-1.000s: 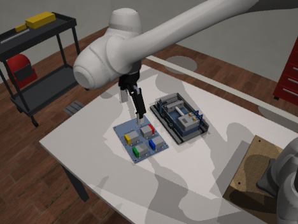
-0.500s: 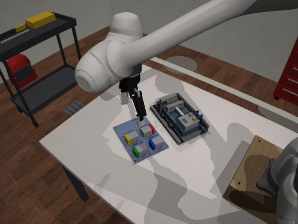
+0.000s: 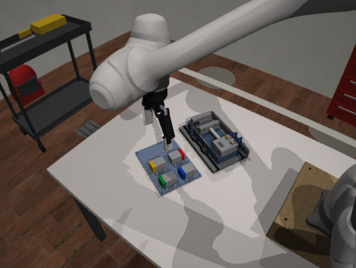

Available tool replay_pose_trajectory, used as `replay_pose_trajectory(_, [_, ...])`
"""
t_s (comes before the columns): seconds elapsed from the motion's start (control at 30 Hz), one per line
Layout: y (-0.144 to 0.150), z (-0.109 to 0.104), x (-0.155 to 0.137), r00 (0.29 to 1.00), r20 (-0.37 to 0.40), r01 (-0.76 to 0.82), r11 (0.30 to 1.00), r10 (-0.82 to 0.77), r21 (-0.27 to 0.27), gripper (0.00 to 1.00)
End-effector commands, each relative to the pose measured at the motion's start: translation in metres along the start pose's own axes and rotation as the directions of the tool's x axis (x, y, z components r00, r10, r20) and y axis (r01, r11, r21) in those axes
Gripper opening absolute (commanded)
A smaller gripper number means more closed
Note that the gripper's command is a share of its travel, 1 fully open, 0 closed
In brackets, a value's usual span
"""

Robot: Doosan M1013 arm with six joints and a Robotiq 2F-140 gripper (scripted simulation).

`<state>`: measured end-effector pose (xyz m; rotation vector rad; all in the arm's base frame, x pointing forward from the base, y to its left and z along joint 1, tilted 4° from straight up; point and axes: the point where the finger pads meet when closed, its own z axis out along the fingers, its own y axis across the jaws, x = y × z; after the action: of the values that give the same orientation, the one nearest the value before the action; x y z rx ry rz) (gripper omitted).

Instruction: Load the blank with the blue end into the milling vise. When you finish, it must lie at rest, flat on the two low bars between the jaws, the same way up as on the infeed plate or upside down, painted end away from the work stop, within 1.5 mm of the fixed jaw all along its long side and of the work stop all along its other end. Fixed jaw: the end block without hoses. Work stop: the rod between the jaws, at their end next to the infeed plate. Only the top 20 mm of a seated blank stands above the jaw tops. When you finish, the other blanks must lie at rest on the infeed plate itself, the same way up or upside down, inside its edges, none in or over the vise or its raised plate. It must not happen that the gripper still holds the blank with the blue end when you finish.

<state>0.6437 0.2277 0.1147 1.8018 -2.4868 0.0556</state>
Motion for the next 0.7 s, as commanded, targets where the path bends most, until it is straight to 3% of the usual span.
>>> replay_pose_trajectory(0.0, [0.0, -0.0013, -0.0001, 1.0, 0.0, 0.0, 1.0, 0.0, 0.0, 1.0])
replay_pose_trajectory(0.67, [0.0, -0.0053, -0.0006, 1.0, 0.0, 0.0, 1.0, 0.0, 0.0, 1.0])
